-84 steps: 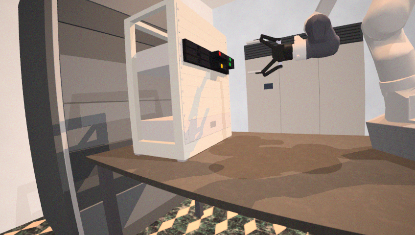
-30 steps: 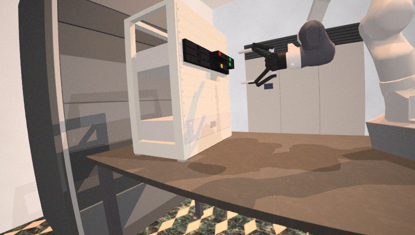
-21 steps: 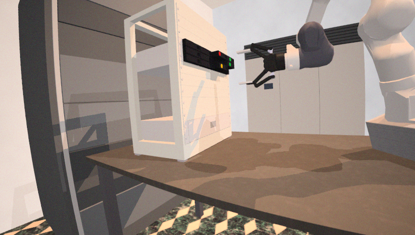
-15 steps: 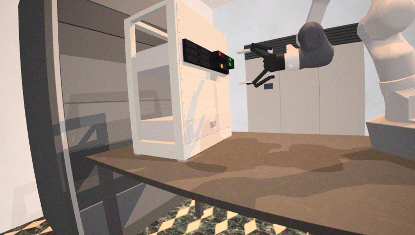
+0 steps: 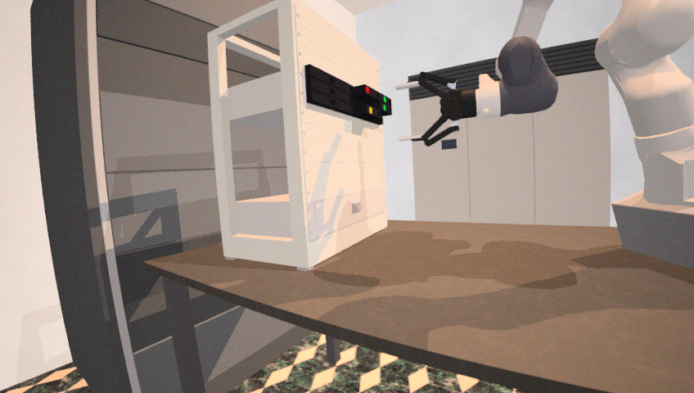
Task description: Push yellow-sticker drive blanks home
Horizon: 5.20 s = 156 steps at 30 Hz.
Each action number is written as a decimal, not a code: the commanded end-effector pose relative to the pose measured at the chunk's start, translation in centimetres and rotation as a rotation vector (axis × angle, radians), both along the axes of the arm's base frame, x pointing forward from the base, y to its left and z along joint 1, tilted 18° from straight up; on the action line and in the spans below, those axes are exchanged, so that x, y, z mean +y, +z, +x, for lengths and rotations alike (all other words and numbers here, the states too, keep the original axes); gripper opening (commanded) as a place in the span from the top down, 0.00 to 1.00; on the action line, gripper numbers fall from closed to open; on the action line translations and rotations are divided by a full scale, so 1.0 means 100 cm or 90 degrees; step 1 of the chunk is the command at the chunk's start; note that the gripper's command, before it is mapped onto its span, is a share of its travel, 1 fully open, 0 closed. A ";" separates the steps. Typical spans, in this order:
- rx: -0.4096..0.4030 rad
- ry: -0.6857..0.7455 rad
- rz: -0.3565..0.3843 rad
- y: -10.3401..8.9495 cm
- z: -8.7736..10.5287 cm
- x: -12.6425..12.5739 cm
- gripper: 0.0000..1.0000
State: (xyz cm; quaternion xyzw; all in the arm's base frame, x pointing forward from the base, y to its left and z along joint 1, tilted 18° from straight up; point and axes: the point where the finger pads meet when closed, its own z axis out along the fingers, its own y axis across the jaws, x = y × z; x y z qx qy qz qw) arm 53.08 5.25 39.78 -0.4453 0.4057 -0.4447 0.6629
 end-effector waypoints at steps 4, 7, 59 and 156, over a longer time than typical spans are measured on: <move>-0.002 -0.009 -0.007 0.001 0.001 -0.002 0.00; -0.002 -0.009 -0.007 0.001 0.001 -0.002 0.00; -0.002 -0.009 -0.007 0.001 0.001 -0.002 0.00; -0.019 -0.012 -0.005 0.055 -0.023 -0.008 0.00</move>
